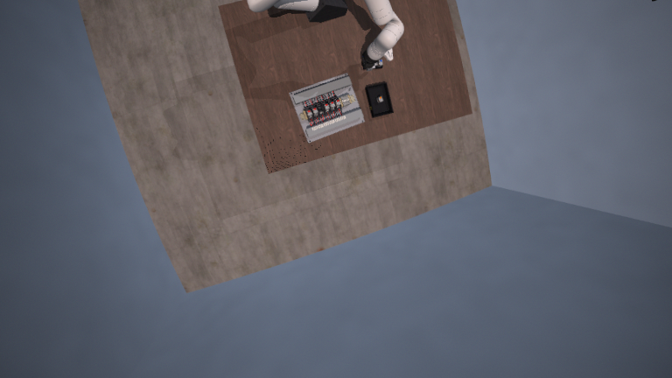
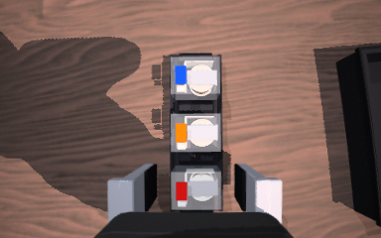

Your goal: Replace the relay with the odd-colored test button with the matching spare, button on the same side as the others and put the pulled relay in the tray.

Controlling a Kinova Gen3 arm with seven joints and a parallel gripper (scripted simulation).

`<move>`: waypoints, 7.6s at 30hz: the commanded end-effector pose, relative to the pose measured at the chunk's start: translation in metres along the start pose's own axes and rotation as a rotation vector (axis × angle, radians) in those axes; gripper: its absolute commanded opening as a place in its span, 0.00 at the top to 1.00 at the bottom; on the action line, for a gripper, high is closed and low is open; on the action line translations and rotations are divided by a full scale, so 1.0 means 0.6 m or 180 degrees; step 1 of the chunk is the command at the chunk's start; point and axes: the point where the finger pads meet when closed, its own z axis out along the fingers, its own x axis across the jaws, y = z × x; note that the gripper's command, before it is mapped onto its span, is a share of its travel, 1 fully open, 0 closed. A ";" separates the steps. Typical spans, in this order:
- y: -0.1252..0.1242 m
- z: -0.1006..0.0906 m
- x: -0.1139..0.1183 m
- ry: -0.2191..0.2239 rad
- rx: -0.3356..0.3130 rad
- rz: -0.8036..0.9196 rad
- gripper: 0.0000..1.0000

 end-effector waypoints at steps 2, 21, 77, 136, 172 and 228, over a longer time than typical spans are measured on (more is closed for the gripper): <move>0.003 -0.003 0.005 0.0005 -0.0002 -0.0008 0.00; 0.004 -0.003 0.006 0.0006 -0.0003 -0.0009 0.00; -0.001 -0.001 0.001 0.0000 0.0007 0.0003 1.00; -0.001 -0.074 -0.004 0.0000 -0.0002 -0.0010 1.00; -0.001 -0.140 0.000 0.0003 -0.0003 -0.0011 1.00; 0.000 -0.153 0.001 -0.0019 0.0002 -0.0005 1.00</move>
